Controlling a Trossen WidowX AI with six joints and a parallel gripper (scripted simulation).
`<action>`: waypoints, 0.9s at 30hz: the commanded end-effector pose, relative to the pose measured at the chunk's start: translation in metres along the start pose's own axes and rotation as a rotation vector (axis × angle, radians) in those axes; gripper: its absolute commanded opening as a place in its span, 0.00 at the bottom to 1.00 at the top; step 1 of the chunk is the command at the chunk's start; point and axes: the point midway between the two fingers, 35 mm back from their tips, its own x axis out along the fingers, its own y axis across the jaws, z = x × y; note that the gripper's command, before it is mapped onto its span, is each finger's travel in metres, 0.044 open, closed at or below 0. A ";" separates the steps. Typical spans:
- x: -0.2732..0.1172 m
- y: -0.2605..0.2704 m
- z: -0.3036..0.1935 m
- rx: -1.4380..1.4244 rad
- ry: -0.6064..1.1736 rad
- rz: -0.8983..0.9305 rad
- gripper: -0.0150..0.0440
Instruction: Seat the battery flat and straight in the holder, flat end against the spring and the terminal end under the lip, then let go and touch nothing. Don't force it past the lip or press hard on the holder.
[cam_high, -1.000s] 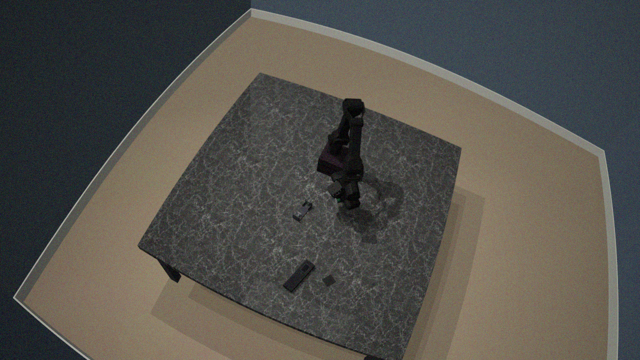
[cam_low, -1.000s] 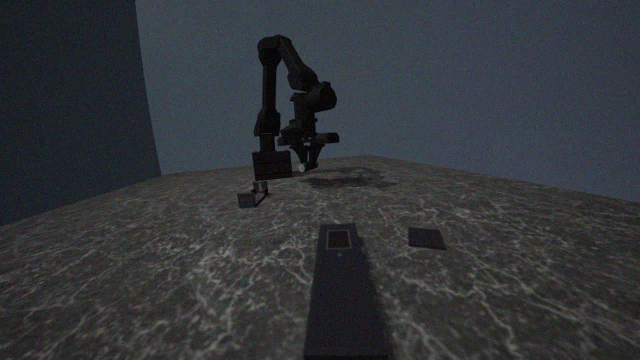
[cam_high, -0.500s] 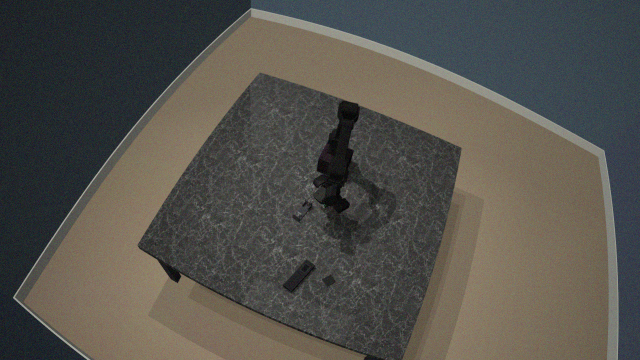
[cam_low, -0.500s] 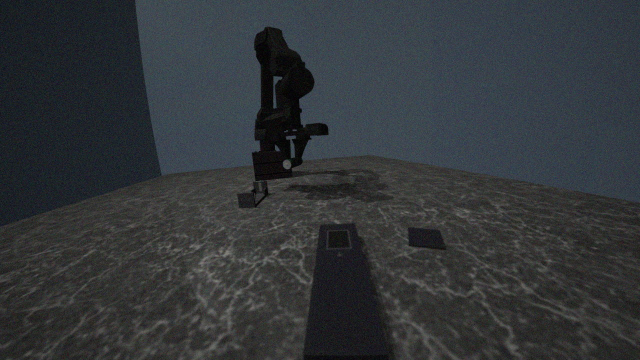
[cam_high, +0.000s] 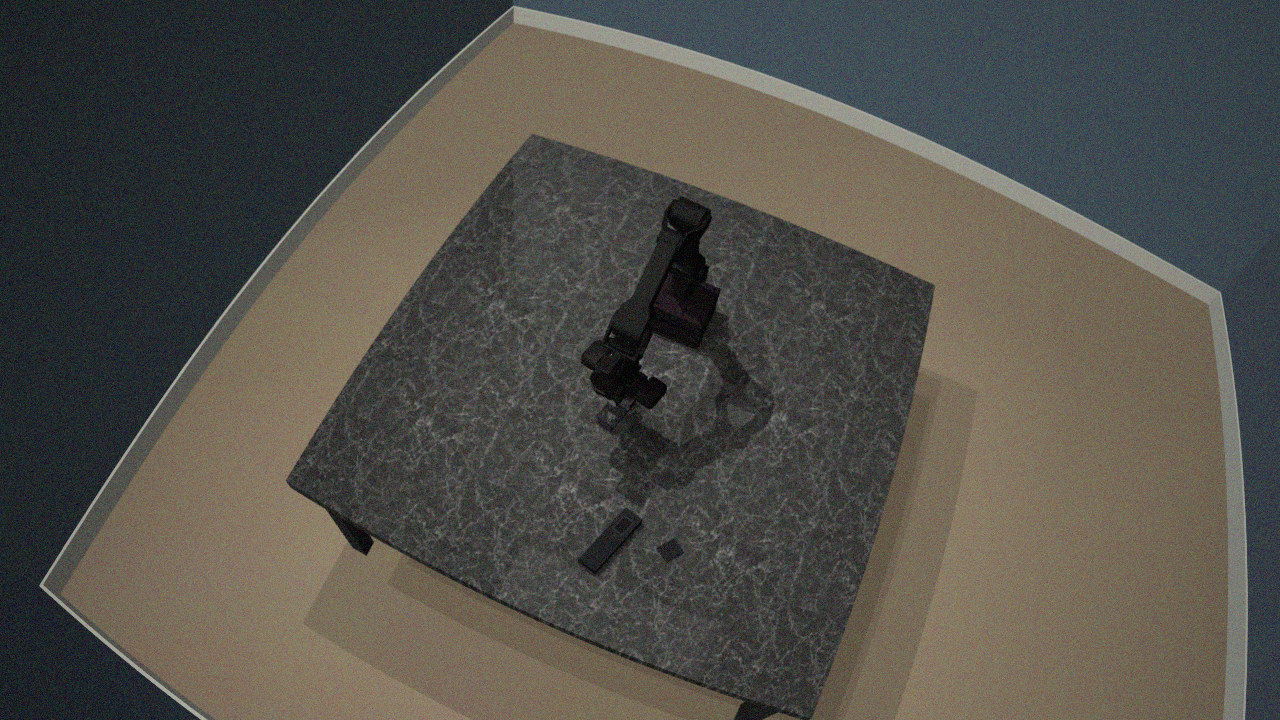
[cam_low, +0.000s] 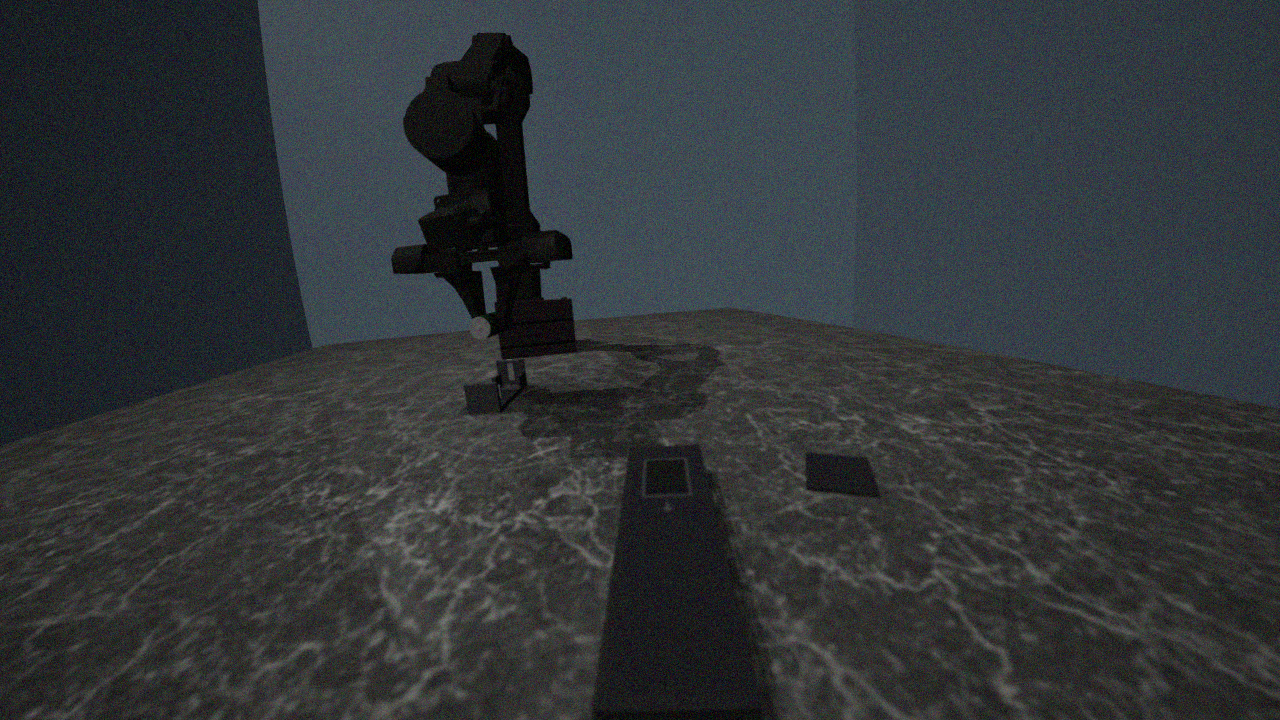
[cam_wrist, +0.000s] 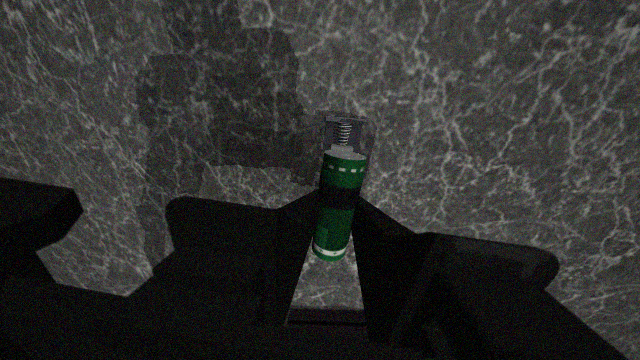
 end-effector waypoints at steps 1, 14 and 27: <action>-0.001 -0.003 0.003 -0.030 0.000 -0.002 0.39; 0.026 -0.003 -0.003 -0.027 0.174 -0.007 0.39; 0.040 -0.002 -0.006 -0.024 0.278 -0.020 0.39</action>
